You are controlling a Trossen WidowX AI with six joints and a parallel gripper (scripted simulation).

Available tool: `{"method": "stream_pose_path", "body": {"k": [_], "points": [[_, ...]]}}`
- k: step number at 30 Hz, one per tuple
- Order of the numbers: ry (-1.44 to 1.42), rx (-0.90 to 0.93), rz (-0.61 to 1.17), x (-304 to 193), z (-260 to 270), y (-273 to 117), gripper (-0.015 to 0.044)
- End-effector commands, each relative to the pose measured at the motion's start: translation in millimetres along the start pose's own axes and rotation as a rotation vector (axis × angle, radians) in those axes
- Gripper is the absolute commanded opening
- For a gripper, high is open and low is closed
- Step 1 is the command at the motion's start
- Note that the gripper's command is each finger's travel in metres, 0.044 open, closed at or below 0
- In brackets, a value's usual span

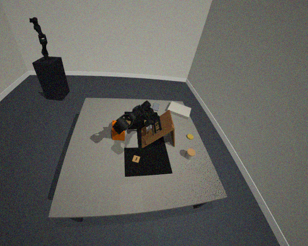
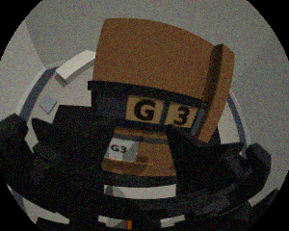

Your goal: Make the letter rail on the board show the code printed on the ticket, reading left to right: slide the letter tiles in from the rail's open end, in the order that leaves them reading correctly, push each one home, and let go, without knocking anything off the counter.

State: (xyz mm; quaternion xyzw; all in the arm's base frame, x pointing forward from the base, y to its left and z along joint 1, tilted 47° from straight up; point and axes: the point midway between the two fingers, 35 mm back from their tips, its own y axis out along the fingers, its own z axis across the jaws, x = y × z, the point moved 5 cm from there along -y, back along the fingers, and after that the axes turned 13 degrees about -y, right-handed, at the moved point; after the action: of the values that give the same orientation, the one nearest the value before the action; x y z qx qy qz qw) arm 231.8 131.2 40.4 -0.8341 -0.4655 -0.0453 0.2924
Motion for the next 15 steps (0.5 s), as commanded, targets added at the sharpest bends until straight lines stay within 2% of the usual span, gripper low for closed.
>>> {"method": "stream_pose_path", "body": {"k": [1, 15], "points": [[0.011, -0.003, -0.004, 2.1, -1.3, -2.0, 0.0295], [0.011, -0.003, -0.004, 4.1, -2.8, -4.5, 0.0295]]}}
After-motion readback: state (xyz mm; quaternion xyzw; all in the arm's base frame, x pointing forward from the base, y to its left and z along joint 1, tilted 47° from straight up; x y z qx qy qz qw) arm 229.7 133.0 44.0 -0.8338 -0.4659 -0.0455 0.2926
